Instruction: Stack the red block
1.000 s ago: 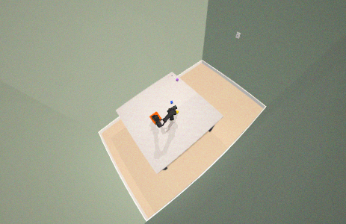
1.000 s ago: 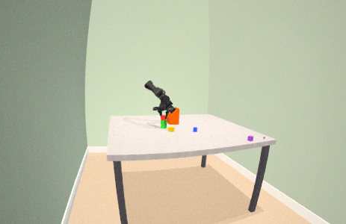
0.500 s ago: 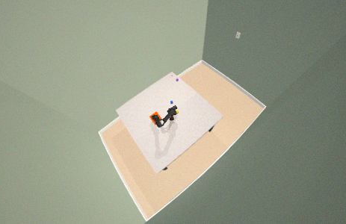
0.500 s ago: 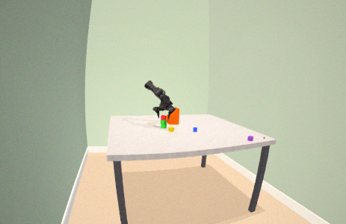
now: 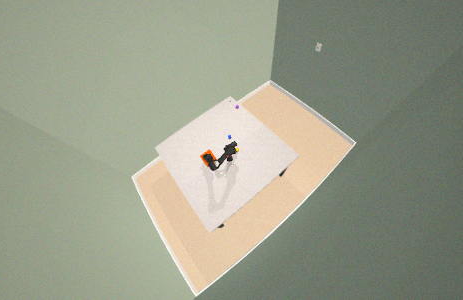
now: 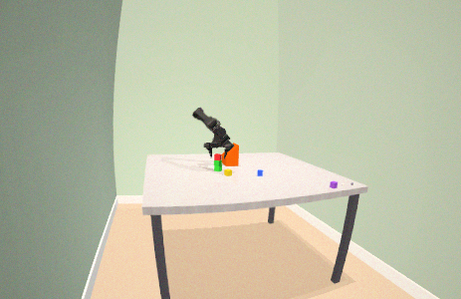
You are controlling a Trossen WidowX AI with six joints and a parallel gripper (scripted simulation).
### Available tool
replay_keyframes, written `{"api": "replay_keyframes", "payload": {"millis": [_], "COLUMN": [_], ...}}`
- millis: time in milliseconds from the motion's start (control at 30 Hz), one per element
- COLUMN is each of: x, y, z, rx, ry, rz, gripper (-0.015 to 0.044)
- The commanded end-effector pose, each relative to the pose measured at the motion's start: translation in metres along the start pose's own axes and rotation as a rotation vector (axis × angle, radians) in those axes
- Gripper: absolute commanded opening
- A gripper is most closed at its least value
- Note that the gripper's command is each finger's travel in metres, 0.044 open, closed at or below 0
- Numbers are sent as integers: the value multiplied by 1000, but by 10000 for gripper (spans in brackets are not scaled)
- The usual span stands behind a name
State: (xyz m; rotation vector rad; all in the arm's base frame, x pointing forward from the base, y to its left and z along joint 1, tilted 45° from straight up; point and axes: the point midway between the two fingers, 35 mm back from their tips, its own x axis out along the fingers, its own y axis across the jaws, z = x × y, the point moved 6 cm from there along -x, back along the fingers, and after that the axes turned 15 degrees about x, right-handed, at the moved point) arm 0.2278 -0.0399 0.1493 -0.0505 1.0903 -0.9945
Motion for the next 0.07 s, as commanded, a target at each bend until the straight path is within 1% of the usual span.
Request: {"api": "replay_keyframes", "payload": {"millis": [0, 33], "x": [0, 0], "y": [0, 0], "z": [0, 0], "rx": [0, 0], "ry": [0, 0], "rz": [0, 0], "gripper": [440, 440]}}
